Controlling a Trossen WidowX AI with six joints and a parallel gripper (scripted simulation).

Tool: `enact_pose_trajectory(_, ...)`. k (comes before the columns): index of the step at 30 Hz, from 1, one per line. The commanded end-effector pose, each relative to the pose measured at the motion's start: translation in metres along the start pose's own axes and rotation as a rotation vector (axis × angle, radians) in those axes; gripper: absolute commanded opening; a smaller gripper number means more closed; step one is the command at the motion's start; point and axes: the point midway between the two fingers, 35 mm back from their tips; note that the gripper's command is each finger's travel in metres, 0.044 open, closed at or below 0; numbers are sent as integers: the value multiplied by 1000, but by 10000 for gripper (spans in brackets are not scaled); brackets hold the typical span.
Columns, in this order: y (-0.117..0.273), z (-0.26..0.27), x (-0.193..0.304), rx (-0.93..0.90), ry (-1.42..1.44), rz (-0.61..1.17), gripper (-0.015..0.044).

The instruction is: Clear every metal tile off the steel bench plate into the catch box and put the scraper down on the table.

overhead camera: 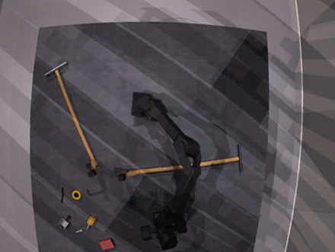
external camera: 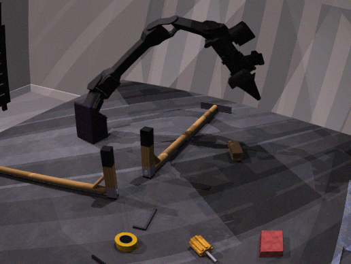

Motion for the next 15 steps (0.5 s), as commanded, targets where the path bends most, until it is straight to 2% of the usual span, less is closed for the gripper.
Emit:
enact_pose_trajectory(1, -16, 5, 9, -26, -33, 28, 0)
enact_pose_trajectory(15, -38, 7, 21, -33, -42, 40, 0)
Point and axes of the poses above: the point midway between the two fingers, 35 mm back from their tips, its own y axis back along the fingers, its own z axis across the jaws, x = y × z, and after that the axes turned 2 degrees about y, right-handed
